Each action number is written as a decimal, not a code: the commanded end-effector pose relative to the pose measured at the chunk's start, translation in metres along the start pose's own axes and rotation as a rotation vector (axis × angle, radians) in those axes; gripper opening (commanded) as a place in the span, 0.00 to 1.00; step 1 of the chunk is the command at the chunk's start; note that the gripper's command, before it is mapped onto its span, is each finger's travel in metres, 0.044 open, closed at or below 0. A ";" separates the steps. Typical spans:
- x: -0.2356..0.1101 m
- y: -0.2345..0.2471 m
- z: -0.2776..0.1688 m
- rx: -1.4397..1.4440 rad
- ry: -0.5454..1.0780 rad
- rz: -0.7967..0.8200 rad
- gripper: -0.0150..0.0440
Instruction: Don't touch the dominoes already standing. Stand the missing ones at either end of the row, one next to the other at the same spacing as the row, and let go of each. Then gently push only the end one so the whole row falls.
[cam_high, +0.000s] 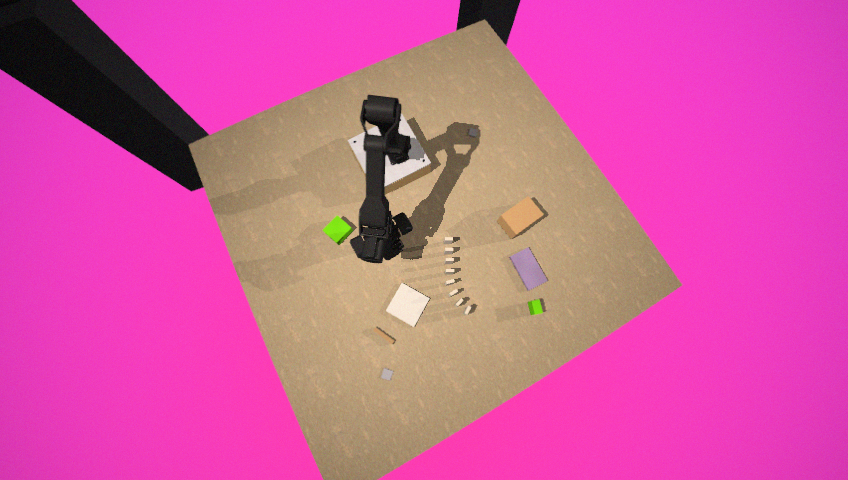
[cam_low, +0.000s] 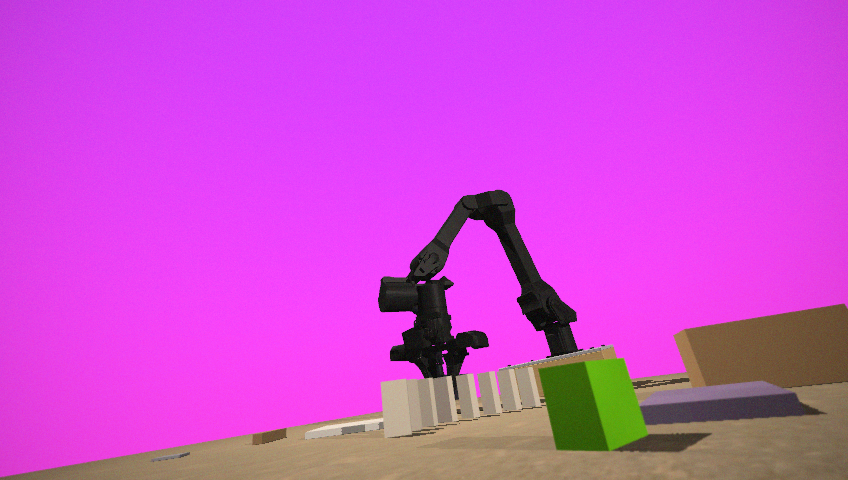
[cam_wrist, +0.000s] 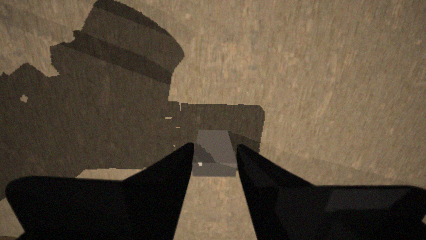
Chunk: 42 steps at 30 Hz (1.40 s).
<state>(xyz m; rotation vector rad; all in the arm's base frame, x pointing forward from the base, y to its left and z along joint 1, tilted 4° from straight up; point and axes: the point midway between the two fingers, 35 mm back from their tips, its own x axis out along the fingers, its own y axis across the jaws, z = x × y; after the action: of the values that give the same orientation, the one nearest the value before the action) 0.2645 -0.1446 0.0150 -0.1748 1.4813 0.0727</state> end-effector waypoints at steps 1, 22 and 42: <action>0.002 0.001 -0.001 -0.003 0.002 0.008 0.44; -0.135 -0.001 0.000 0.000 0.000 0.001 0.44; -0.137 0.194 0.069 0.492 0.004 0.024 0.44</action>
<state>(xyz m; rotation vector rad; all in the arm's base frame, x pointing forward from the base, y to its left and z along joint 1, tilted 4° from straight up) 0.2915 0.0049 0.1458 0.1010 1.4722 -0.1407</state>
